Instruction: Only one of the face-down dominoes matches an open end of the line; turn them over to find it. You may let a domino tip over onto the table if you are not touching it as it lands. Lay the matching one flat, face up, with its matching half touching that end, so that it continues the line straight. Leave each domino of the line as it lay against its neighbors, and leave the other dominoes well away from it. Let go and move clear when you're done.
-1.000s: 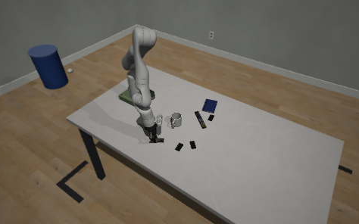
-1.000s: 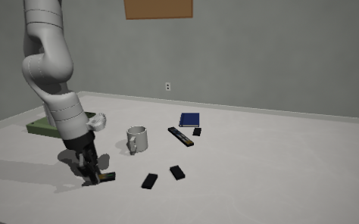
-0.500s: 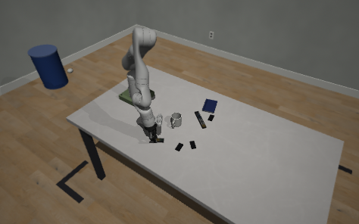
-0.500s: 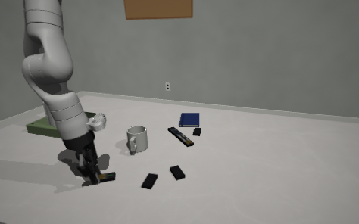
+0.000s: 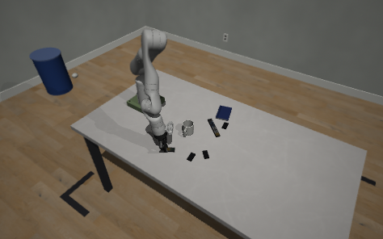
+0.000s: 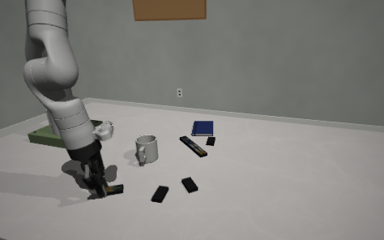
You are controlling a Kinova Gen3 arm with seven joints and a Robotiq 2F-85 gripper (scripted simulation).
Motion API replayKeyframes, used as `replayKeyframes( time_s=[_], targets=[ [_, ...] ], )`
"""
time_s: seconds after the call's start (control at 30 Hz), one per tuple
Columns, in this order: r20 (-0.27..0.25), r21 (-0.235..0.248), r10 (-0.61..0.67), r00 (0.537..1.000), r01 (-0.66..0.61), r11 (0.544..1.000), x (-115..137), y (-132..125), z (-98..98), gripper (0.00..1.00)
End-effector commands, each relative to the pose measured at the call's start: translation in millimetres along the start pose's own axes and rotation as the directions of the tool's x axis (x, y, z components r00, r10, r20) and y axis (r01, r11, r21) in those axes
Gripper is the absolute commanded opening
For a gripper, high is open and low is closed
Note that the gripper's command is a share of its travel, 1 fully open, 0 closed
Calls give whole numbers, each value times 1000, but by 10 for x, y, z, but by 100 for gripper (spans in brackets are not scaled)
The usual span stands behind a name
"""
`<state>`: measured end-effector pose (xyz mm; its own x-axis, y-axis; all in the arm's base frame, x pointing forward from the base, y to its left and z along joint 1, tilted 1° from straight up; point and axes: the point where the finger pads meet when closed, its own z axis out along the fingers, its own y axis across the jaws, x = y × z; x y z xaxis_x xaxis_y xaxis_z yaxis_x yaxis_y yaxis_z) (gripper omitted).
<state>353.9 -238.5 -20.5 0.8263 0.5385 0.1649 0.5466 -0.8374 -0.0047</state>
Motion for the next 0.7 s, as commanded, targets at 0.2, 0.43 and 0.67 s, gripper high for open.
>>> replayKeyframes(
  time_s=[0.2, 0.43, 0.67],
  targets=[
    [0, 1, -1, 1000, 1, 1000, 2, -5, 3, 49],
    [0, 1, -1, 1000, 1, 1000, 2, -5, 3, 49],
    [0, 1, -1, 1000, 1, 1000, 2, -5, 3, 49]
  ],
)
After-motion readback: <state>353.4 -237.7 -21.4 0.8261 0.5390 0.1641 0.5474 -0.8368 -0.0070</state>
